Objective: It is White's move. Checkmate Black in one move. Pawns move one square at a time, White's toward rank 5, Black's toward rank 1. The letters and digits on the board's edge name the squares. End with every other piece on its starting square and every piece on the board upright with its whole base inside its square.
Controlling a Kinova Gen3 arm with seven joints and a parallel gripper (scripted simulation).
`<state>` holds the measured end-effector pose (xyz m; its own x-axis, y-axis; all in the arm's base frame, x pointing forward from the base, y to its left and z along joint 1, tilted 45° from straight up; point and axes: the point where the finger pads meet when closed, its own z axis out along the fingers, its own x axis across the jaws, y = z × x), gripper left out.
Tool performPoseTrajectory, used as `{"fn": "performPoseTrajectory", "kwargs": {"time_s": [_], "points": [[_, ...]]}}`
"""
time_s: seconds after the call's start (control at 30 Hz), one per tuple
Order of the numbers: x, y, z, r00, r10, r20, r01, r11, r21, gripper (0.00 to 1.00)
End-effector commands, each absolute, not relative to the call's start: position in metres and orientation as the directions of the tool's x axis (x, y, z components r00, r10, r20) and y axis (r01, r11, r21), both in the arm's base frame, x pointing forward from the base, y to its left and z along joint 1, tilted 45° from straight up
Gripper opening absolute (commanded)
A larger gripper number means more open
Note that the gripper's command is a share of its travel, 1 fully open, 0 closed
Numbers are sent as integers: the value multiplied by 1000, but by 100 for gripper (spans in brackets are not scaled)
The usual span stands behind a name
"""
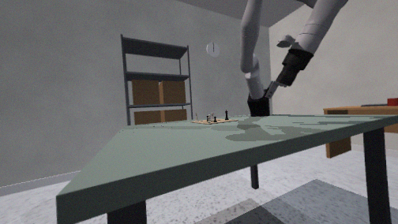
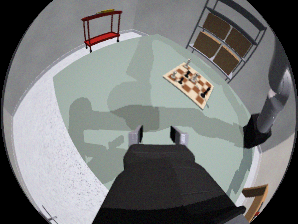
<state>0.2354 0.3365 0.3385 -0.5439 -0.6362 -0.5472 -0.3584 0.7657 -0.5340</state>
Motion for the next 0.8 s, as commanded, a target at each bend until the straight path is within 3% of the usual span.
{"fn": "performPoseTrajectory", "kwargs": {"time_s": [0.0, 0.77], "points": [[240, 334, 336, -553, -630, -546, -345, 769, -539, 100], [265, 316, 313, -664, -486, -569, -203, 849, -488, 100]]}}
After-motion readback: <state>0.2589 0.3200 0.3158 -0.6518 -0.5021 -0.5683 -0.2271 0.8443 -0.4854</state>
